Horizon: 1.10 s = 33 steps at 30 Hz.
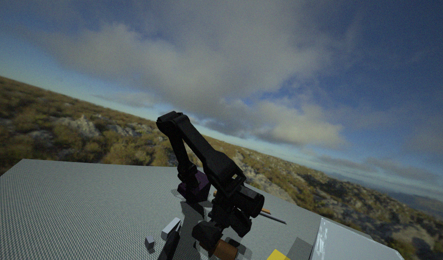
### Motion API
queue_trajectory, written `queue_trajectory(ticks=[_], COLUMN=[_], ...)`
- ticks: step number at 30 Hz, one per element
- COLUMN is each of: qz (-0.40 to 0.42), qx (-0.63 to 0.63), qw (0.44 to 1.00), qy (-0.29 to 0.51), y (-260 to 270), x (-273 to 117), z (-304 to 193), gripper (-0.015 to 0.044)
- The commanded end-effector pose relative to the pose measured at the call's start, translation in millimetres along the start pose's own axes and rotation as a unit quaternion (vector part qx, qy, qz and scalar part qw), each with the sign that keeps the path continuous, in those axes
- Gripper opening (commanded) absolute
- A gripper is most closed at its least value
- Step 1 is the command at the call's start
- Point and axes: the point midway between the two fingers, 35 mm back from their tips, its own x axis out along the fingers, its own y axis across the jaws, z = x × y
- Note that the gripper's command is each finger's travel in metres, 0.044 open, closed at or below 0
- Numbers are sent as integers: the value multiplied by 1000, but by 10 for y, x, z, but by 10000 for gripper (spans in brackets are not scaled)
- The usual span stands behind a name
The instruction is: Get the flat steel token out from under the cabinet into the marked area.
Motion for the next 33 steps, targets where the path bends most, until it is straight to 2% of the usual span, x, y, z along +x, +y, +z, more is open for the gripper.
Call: queue_trajectory(ticks=[1, 33], qz=[0, -1], qx=[-3, -4], qw=[1000, 1000], qy=[2, 3], y=[1, -25], x=[8, 8], z=[-84, -466], gripper=[0, 0])
